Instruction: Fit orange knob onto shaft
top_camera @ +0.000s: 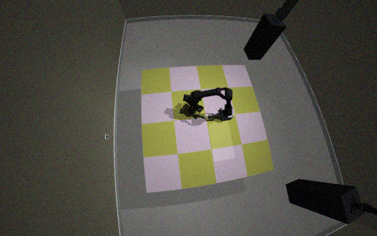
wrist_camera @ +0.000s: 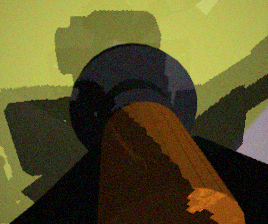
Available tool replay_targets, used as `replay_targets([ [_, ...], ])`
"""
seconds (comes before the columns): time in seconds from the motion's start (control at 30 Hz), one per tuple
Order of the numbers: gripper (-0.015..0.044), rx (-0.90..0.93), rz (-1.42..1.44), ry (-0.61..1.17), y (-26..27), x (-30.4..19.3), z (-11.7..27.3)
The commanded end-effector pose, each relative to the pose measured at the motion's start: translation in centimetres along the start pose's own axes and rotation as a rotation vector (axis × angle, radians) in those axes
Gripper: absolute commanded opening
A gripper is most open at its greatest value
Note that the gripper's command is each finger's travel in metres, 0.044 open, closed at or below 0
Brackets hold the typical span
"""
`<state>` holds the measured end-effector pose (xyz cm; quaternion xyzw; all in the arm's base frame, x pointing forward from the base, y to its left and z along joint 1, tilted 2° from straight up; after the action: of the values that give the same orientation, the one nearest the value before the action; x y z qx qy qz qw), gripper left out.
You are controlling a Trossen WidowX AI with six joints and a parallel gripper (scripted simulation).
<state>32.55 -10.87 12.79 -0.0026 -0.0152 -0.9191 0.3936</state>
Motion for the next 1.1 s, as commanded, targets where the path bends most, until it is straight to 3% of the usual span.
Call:
replay_targets([
  [0.0,0.0000,0.003,0.003,-0.002,0.0,0.0,0.0],
  [1.07,0.0000,0.001,0.000,0.000,0.0,0.0,-1.5],
])
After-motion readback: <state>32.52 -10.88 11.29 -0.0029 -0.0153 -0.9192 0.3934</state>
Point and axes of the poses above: the point midway between the two fingers, 35 mm back from their tips, its own z axis back along the fingers, its own y axis across the jaws, x = y × z, the point moved 9 cm from there along z, back along the fingers, and after that the axes turned 8 degrees about z, right-handed, at the moved point
